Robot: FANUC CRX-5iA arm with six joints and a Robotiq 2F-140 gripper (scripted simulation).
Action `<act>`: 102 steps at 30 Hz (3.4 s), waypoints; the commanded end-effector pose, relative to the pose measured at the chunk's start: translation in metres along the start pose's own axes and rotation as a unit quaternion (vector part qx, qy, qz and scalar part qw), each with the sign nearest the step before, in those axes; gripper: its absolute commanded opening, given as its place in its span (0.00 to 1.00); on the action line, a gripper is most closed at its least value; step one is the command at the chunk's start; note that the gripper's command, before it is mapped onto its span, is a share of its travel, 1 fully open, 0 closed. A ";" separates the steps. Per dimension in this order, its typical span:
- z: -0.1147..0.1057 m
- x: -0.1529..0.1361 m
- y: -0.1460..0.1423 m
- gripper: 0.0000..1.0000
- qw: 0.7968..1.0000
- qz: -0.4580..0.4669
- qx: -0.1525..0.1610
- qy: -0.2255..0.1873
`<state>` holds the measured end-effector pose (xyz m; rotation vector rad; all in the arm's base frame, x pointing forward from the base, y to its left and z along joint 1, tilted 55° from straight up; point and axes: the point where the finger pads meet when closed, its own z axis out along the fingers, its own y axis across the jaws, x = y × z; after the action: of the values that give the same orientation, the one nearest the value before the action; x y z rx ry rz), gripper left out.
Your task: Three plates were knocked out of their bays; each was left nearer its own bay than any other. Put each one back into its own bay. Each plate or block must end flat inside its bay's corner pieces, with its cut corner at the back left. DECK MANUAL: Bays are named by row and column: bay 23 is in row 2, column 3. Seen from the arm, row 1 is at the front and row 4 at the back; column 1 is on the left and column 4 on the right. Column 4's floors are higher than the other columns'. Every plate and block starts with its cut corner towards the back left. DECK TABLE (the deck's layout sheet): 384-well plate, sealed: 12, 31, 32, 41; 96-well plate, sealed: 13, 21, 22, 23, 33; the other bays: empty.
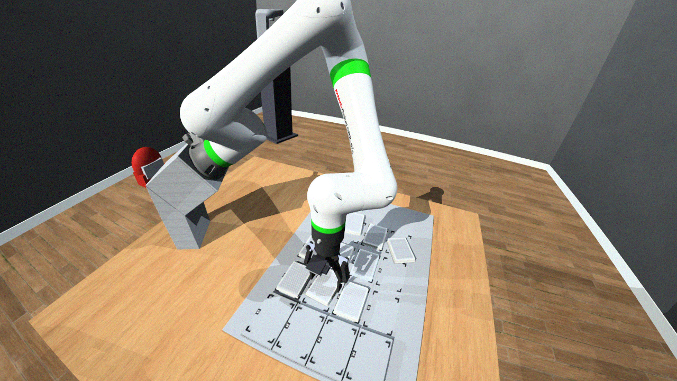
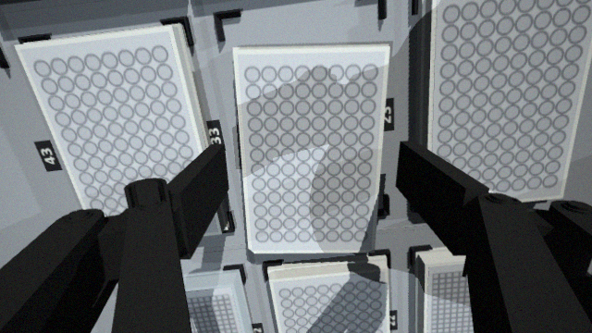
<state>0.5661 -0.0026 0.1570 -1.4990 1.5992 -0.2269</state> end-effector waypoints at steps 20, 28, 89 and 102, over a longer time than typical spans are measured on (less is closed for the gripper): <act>0.013 0.000 -0.001 0.70 1.000 0.000 0.001 0.000; 0.013 0.000 -0.001 0.68 1.000 0.000 0.001 0.000; 0.013 0.000 -0.001 0.59 1.000 0.000 0.001 0.000; 0.013 0.000 -0.001 0.59 1.000 0.000 0.001 0.000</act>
<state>0.5756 0.0031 0.1494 -1.4989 1.5990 -0.2271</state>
